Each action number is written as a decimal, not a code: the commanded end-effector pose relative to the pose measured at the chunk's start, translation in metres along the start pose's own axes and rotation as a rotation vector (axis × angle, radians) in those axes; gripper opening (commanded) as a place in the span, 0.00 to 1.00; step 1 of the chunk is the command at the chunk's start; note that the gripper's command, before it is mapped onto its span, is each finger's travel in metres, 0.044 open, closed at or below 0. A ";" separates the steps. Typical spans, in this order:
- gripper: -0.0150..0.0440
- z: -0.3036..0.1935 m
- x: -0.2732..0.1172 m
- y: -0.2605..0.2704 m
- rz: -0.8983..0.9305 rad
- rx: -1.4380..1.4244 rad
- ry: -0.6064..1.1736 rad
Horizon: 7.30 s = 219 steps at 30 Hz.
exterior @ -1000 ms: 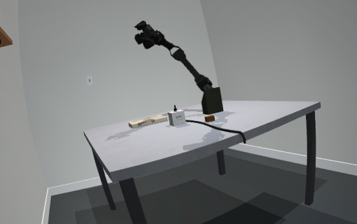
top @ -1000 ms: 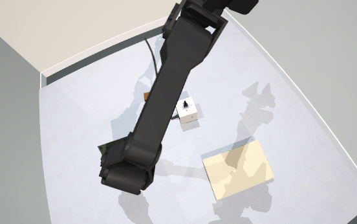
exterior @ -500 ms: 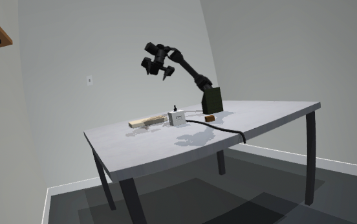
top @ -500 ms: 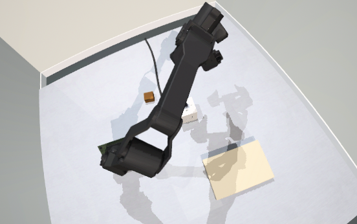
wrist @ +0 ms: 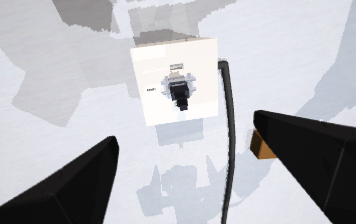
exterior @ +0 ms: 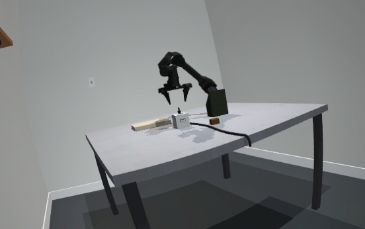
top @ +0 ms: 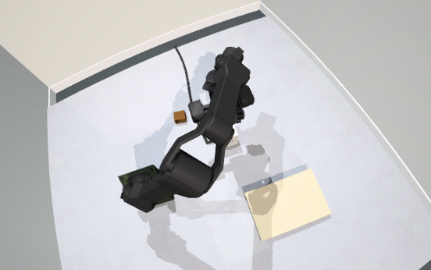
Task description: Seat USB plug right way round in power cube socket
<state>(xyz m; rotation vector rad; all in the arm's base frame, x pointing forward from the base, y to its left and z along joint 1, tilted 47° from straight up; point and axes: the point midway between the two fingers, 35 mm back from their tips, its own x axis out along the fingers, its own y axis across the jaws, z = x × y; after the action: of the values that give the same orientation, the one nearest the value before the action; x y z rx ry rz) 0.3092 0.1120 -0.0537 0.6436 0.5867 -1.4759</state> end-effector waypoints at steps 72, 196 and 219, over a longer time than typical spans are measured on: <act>0.25 0.003 0.031 -0.001 -0.009 0.016 -0.021; 0.25 0.002 0.004 -0.002 -0.025 -1.707 -0.011; 0.25 0.002 0.004 -0.002 -0.030 -2.309 -0.004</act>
<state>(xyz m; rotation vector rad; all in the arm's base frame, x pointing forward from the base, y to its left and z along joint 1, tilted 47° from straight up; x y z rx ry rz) 0.3077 0.1084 -0.0548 -1.1094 1.6659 -0.1528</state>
